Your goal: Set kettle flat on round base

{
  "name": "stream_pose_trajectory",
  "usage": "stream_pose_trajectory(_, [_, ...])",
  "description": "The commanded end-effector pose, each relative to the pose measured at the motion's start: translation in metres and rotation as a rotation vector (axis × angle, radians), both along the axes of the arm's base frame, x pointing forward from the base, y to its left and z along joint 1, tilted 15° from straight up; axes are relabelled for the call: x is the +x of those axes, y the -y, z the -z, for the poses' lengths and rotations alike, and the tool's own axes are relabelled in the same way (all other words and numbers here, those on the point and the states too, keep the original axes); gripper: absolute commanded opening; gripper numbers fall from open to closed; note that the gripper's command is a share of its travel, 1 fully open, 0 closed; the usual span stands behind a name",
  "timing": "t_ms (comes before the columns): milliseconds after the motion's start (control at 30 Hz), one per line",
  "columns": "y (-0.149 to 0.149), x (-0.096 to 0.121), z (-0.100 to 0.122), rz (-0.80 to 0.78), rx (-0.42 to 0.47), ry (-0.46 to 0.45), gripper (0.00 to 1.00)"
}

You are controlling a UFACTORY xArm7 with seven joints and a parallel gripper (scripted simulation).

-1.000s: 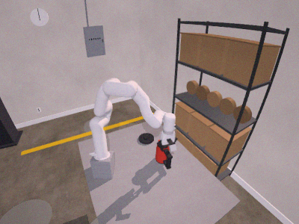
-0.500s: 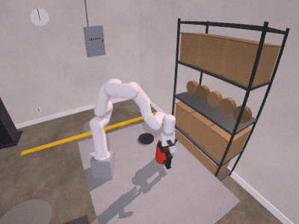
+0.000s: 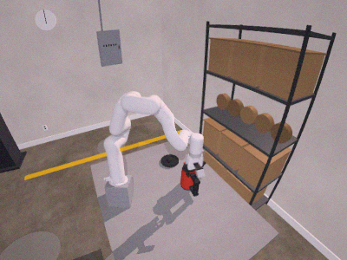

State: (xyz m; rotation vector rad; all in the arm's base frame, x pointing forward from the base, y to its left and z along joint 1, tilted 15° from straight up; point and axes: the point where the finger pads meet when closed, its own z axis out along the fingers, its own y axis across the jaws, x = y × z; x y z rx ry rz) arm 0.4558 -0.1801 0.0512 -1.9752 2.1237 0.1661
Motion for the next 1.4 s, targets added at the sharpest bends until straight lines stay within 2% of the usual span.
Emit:
stream_pose_trajectory(0, [0.001,0.001,-0.002,0.001,-0.003,0.004,0.81])
stream_pose_trajectory(567, [0.001,0.001,-0.001,0.001,-0.003,0.004,0.81])
stream_pose_trajectory(1133, [-0.006,0.004,0.027,0.001,-0.003,0.004,0.81])
stream_pose_trajectory(1367, [-0.006,0.004,0.030,0.001,-0.003,0.004,0.81])
